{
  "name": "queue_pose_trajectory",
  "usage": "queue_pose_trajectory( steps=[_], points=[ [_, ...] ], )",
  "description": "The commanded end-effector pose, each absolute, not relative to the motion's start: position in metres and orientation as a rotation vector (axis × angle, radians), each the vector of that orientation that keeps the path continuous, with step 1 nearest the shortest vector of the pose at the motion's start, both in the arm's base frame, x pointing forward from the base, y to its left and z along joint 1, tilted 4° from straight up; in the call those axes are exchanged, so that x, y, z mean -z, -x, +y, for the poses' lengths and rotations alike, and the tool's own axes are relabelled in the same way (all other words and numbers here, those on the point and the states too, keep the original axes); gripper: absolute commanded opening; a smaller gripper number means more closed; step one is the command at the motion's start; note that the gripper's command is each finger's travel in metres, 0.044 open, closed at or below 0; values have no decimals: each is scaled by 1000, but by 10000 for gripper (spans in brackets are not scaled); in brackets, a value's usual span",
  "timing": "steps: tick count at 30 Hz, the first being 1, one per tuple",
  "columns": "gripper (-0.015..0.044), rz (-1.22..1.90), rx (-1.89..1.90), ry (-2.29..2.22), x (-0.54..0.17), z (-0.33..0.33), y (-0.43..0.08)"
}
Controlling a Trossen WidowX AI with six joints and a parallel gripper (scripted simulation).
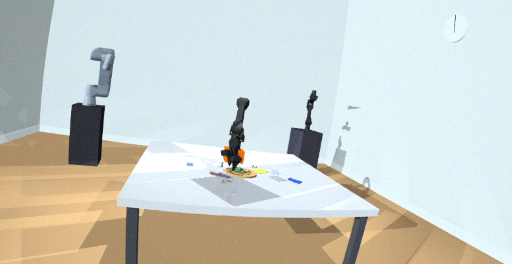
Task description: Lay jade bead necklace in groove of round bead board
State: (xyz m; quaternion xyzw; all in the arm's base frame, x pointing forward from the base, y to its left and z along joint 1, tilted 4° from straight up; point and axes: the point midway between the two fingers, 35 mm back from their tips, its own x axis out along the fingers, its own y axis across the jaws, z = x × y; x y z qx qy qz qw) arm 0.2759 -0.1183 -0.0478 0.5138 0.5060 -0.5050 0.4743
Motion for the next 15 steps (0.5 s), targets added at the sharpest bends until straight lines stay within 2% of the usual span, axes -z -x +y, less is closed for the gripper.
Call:
queue_pose_trajectory(
  steps=[1,8,15],
  points=[
    [440,1238,1236,-1251,47,-119,-276],
    [440,1238,1236,-1251,47,-119,-276],
    [256,1439,837,-869,31,-118,-278]
  ],
)
